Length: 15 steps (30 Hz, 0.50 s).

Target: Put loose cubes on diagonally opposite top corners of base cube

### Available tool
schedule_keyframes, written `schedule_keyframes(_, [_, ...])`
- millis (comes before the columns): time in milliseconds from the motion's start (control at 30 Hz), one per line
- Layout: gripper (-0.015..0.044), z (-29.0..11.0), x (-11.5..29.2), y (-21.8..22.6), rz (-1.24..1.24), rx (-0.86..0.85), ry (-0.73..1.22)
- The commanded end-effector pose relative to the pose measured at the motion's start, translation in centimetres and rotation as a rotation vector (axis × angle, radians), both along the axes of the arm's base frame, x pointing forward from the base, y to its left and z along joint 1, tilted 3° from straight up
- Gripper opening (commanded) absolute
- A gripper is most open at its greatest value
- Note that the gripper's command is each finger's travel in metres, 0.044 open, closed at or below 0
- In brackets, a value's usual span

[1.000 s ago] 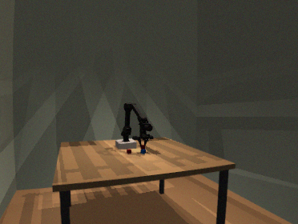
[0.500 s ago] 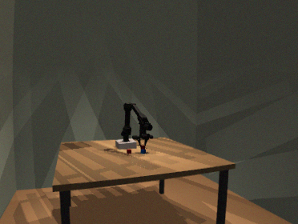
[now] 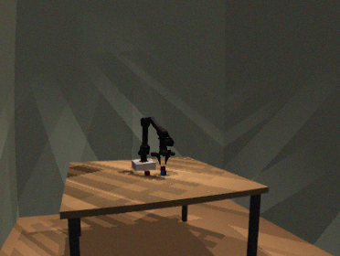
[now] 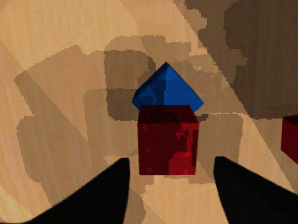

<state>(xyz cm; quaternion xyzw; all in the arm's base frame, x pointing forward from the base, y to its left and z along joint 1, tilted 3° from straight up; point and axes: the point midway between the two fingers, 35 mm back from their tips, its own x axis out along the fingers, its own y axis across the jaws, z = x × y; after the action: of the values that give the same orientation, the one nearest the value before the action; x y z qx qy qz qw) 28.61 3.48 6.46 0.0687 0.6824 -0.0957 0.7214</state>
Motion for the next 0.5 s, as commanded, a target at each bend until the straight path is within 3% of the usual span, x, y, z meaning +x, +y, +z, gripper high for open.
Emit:
schedule_keyframes(0, [0.0205,0.3,0.1,0.0,-0.004,0.001,-0.004])
schedule_keyframes(100, [0.0265,0.5,-0.2,-1.1,-0.119,0.005,-0.006])
schedule_keyframes(467, [0.0265,3.3,-2.8,-8.4,-1.0,0.041,-0.048])
